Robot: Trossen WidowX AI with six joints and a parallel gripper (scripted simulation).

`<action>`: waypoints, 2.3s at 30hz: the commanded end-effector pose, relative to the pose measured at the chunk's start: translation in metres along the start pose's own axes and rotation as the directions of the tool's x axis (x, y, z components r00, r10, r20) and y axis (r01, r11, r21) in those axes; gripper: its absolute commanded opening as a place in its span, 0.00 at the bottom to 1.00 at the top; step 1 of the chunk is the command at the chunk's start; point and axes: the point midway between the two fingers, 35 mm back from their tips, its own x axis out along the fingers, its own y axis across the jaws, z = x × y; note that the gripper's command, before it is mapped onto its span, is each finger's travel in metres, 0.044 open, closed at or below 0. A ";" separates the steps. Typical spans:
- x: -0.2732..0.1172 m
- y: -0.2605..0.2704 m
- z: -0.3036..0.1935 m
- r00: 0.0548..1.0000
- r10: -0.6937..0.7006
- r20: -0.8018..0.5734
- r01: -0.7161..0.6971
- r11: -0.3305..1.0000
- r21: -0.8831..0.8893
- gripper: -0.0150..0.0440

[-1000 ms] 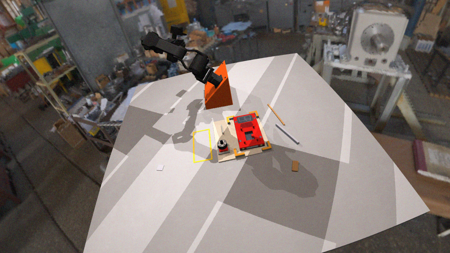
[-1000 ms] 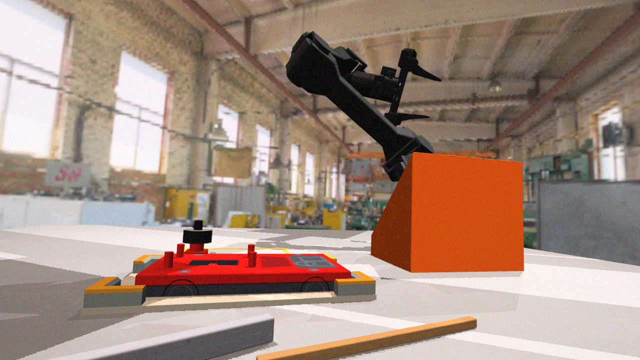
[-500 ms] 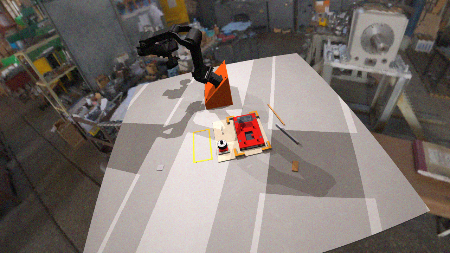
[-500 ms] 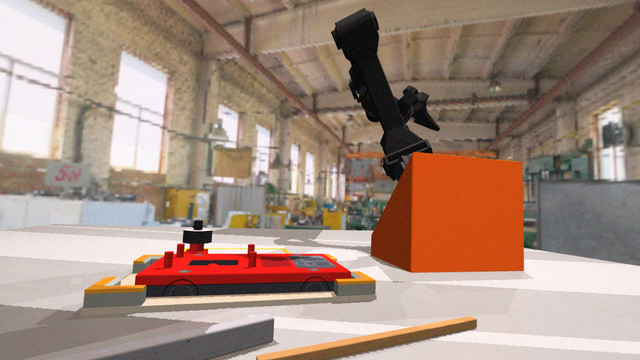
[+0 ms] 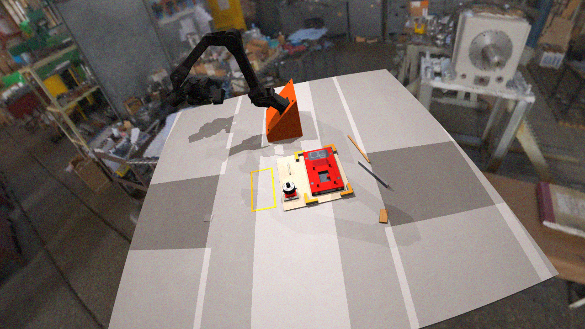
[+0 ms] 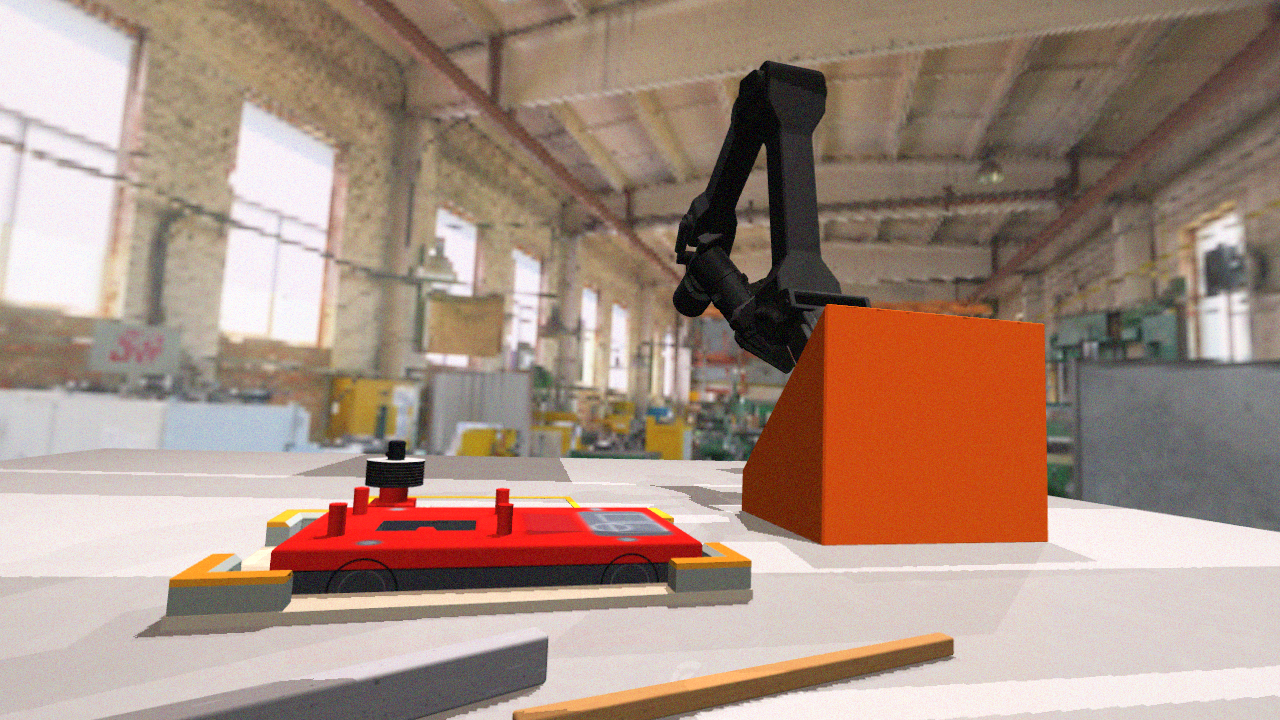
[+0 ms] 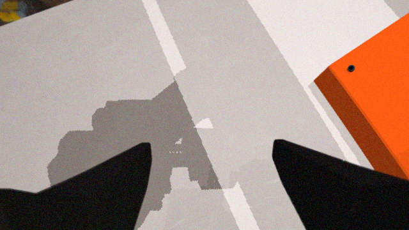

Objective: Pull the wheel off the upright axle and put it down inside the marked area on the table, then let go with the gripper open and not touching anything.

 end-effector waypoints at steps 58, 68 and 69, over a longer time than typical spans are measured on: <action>-0.145 -0.438 -0.257 0.784 -0.026 -0.620 0.245 -0.905 0.348 0.76; -0.094 -0.438 -0.298 0.783 -0.023 -0.621 0.247 -0.905 0.345 0.76; -0.094 -0.438 -0.298 0.783 -0.023 -0.621 0.247 -0.905 0.345 0.76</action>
